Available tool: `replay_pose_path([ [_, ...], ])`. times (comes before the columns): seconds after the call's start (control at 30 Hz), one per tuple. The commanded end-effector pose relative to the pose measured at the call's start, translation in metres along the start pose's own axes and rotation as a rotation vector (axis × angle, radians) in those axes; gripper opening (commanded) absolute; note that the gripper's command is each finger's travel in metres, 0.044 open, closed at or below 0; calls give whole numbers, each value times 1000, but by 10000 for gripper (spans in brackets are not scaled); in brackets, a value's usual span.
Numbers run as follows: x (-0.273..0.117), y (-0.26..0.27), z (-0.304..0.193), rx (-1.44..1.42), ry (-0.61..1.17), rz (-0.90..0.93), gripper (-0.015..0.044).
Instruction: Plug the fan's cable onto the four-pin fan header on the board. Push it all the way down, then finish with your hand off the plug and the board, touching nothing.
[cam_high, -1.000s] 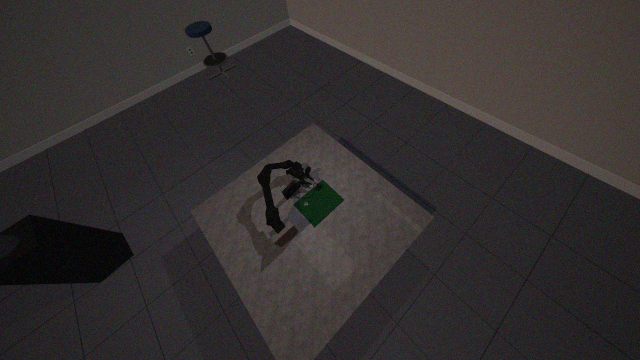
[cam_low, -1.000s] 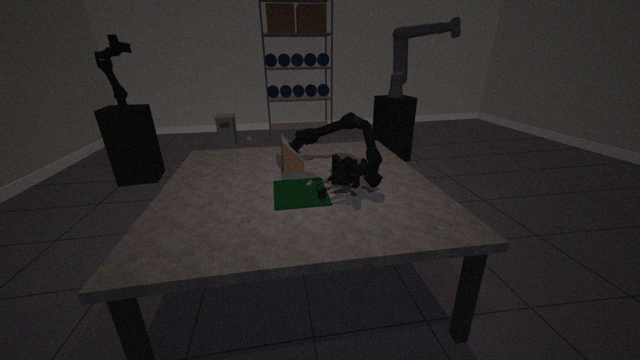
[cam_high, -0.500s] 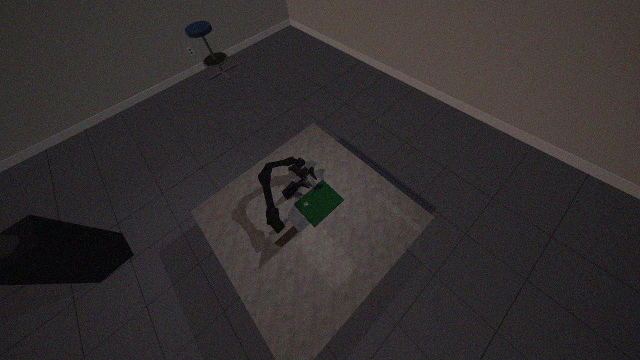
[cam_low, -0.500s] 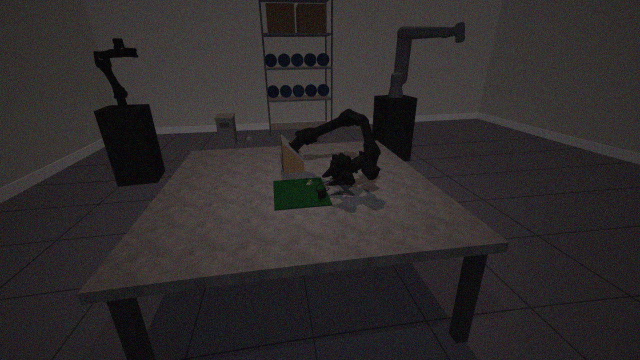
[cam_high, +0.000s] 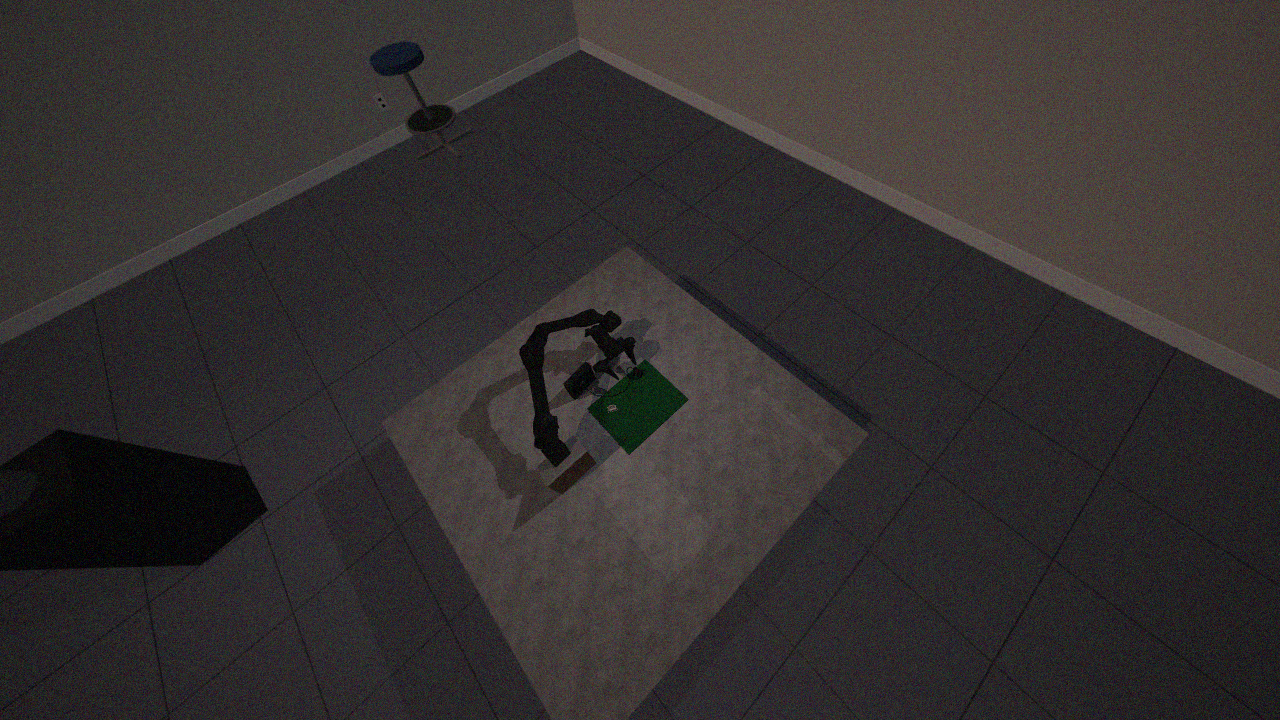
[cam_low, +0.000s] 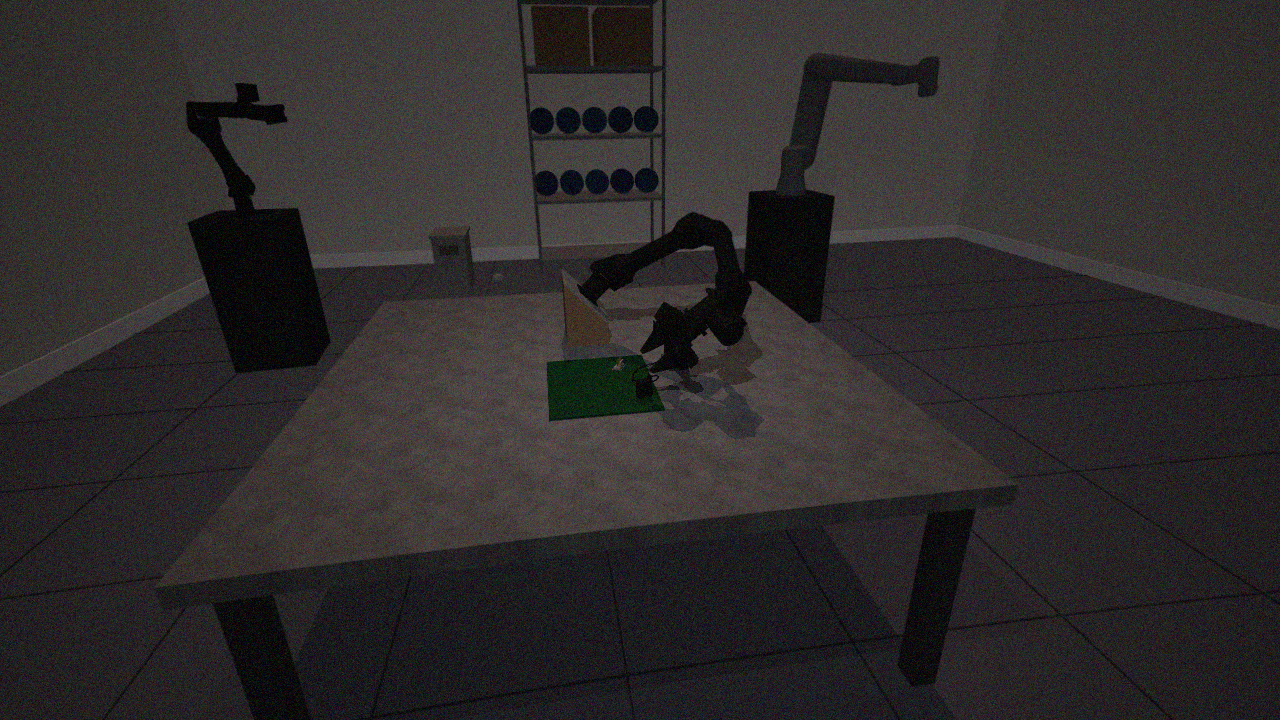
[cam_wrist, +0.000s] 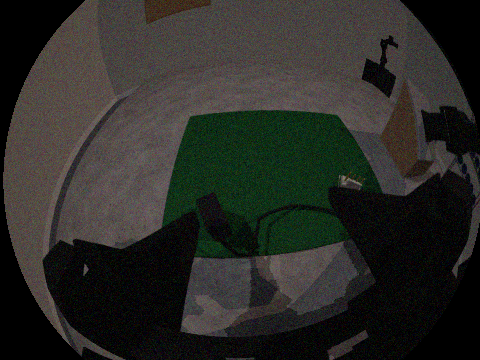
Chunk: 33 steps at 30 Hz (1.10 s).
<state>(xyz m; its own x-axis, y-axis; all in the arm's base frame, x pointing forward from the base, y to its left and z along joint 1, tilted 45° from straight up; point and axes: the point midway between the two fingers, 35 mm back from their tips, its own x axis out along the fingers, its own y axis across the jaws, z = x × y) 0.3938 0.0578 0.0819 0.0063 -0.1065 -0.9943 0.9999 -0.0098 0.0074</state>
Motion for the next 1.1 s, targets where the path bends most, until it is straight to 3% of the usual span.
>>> replay_pose_path([
  [0.0,-1,0,4,-2,95,-25,440],
  [1.07,-37,9,37,33,765,30,440],
])
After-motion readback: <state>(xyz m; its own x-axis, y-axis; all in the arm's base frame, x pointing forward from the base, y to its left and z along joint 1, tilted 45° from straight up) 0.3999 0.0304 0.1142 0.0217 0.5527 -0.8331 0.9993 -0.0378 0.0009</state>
